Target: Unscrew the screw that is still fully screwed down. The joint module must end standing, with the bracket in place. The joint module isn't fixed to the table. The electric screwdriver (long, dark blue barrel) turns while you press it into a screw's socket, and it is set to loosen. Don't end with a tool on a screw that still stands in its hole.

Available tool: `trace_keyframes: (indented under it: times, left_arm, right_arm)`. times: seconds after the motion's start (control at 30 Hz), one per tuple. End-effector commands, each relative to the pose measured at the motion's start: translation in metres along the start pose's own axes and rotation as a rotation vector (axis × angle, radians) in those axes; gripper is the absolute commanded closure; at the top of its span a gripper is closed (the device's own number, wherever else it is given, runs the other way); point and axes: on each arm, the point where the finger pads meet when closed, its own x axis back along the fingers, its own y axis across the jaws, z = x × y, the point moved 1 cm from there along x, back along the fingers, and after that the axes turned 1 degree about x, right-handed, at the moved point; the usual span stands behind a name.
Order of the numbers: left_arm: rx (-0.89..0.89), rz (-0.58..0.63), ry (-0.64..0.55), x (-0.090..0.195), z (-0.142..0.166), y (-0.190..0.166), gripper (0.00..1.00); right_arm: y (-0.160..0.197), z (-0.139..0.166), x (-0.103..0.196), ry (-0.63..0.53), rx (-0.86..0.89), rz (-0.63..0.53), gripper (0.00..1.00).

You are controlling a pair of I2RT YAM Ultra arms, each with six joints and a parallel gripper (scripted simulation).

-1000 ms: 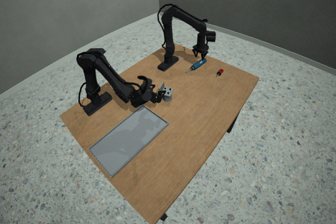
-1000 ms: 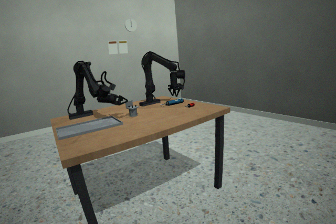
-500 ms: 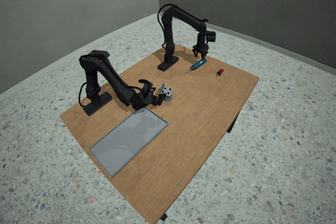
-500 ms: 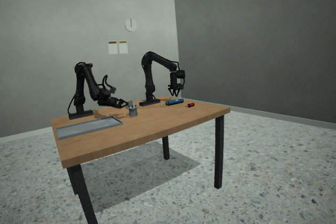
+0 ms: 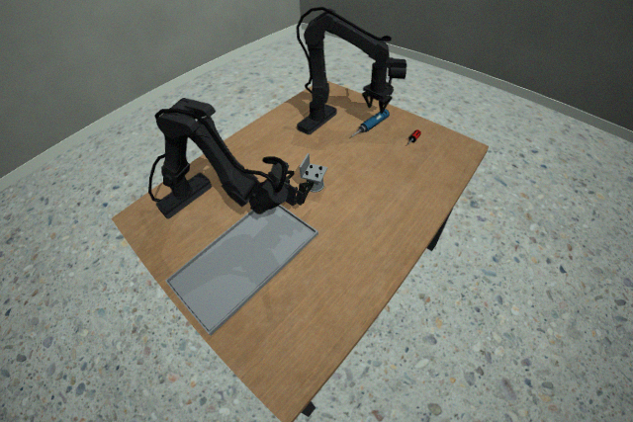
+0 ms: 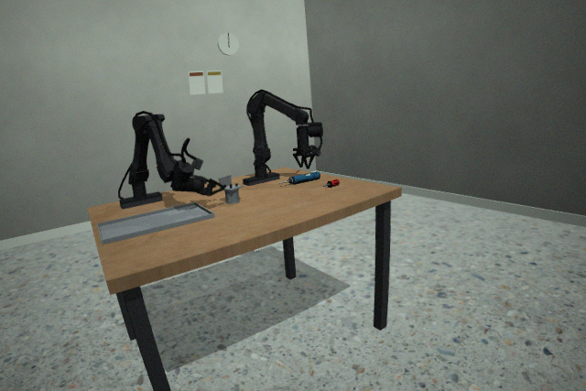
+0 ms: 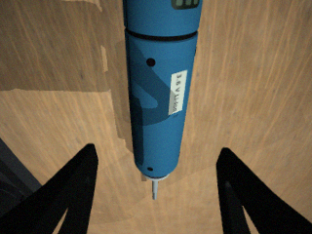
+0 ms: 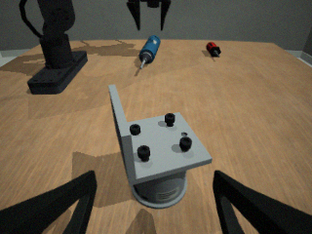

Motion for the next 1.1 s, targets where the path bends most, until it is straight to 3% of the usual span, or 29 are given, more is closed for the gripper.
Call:
trace_keyframes:
  times: [0.0,0.27,0.37,1.07]
  left_arm:
    - [0.006,0.008,-0.017,0.004,-0.003,-0.002,0.35]
    - [0.006,0.008,-0.017,0.004,-0.003,-0.002,0.35]
    - [0.006,0.008,-0.017,0.004,-0.003,-0.002,0.35]
    - [0.006,0.008,-0.017,0.004,-0.003,-0.002,0.35]
  right_arm:
    - [0.004,0.012,0.002,-0.009,-0.006,0.0,0.14]
    - [0.005,0.031,-0.003,-0.009,-0.006,0.0,0.14]
    - [0.002,0.02,-0.001,-0.018,0.023,0.007,0.14]
    - [-0.003,0.03,-0.005,-0.018,0.021,0.01,0.14]
